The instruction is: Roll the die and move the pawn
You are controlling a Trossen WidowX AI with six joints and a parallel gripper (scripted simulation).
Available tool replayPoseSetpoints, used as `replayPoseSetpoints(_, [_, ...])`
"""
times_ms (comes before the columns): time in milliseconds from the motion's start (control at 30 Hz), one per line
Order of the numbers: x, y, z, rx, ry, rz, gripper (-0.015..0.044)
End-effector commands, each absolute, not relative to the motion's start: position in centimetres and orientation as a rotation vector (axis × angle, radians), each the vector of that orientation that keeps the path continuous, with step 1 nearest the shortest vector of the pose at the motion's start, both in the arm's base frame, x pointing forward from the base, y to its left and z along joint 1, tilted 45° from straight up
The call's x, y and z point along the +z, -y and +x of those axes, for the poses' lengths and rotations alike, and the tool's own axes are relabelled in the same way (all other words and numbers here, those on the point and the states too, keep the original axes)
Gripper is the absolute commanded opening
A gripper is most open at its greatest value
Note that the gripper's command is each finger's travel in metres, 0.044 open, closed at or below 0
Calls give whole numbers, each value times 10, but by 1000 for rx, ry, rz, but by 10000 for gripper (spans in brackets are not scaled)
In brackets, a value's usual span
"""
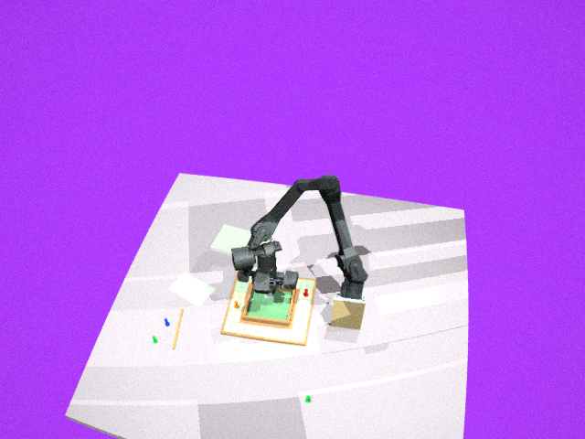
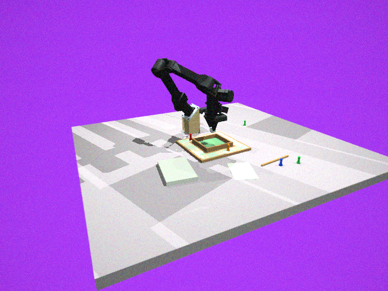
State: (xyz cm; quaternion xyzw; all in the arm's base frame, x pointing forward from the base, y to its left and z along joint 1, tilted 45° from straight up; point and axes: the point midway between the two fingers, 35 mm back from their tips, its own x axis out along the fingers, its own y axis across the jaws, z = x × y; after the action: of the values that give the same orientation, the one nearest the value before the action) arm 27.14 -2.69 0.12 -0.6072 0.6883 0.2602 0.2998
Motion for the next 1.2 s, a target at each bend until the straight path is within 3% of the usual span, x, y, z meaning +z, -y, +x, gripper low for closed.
replayPoseSetpoints(0, [-1,31,268,765,-1800,-1533,0])
replayPoseSetpoints(900, [-11,33,260,1141,-1201,-1082,0])
replayPoseSetpoints(1167, [44,27,274,1141,-1199,-1083,0])
